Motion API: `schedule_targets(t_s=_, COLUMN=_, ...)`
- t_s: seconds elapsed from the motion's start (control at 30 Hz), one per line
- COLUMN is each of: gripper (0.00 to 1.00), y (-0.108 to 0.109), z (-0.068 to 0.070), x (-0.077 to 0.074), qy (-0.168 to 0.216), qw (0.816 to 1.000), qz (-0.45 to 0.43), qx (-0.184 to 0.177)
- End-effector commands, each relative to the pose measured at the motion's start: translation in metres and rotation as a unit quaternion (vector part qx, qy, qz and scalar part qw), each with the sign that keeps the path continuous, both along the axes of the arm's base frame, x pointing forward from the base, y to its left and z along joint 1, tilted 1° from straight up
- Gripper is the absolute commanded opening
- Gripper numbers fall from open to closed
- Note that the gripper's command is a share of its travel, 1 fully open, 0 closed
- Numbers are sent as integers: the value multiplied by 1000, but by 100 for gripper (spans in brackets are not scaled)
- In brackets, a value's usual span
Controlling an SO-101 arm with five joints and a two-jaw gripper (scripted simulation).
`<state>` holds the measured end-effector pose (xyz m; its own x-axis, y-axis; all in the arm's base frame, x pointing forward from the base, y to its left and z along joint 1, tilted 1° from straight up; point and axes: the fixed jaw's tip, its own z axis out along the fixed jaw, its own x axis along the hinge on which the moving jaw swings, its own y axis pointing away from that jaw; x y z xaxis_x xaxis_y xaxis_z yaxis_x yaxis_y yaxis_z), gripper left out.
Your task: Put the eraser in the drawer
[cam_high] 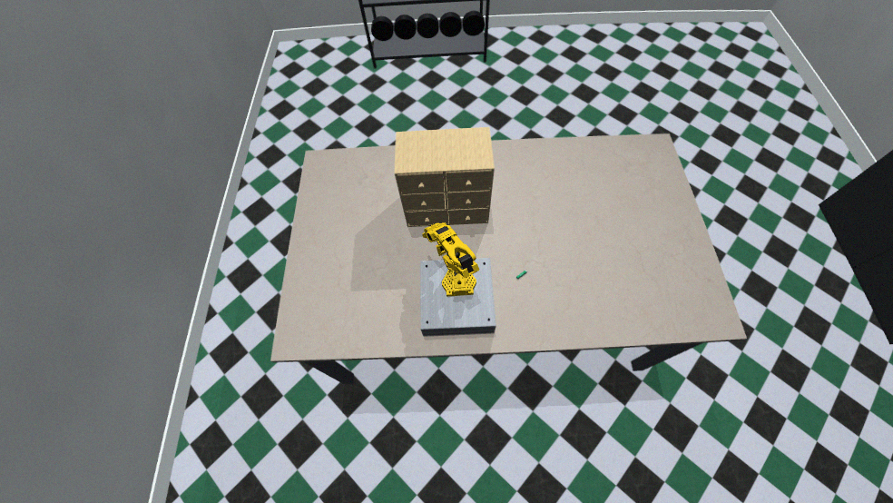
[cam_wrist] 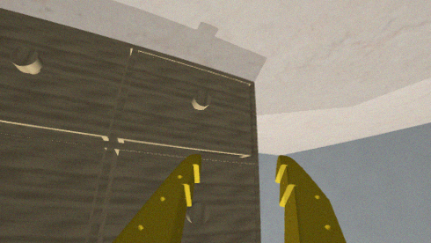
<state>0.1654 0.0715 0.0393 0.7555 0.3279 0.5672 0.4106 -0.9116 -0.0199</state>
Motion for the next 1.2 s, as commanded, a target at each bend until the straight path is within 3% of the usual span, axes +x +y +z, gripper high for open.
schedule_targets(t_s=0.0, gripper=21, y=-5, z=0, x=-14, qy=22, qw=1000, qz=1, qx=-7)
schedule_targets(t_s=0.2, gripper=21, y=-11, z=2, x=-28, qy=41, qw=999, qz=1, qx=-17)
schedule_targets(t_s=1.17, gripper=21, y=-11, z=2, x=-28, qy=41, qw=999, qz=1, qx=-17)
